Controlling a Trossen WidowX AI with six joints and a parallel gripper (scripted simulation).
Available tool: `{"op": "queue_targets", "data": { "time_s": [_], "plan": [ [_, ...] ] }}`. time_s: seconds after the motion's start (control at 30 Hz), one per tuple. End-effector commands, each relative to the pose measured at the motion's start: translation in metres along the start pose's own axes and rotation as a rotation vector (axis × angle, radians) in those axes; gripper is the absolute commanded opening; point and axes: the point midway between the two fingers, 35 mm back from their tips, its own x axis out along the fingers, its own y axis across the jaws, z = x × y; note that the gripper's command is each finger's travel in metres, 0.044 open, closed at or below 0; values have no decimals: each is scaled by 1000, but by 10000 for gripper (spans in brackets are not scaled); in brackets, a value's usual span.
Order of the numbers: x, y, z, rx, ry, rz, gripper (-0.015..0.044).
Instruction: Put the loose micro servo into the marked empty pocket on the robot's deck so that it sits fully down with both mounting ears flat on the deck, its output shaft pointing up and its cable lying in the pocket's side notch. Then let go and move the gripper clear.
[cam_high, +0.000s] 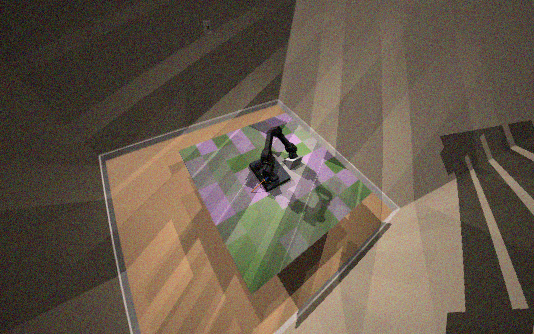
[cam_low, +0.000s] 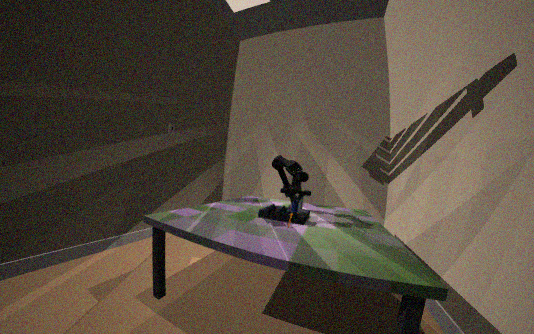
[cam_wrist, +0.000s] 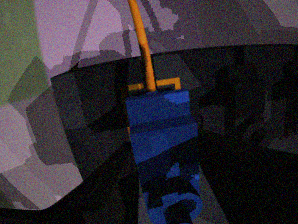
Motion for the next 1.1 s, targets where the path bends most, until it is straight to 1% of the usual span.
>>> {"op": "queue_targets", "data": {
  "time_s": [0.0, 1.07],
  "plan": [
    [0, 0, 1, -3, -5, -3, 0],
    [29, 0, 1, -3, -6, -4, 0]
  ]
}}
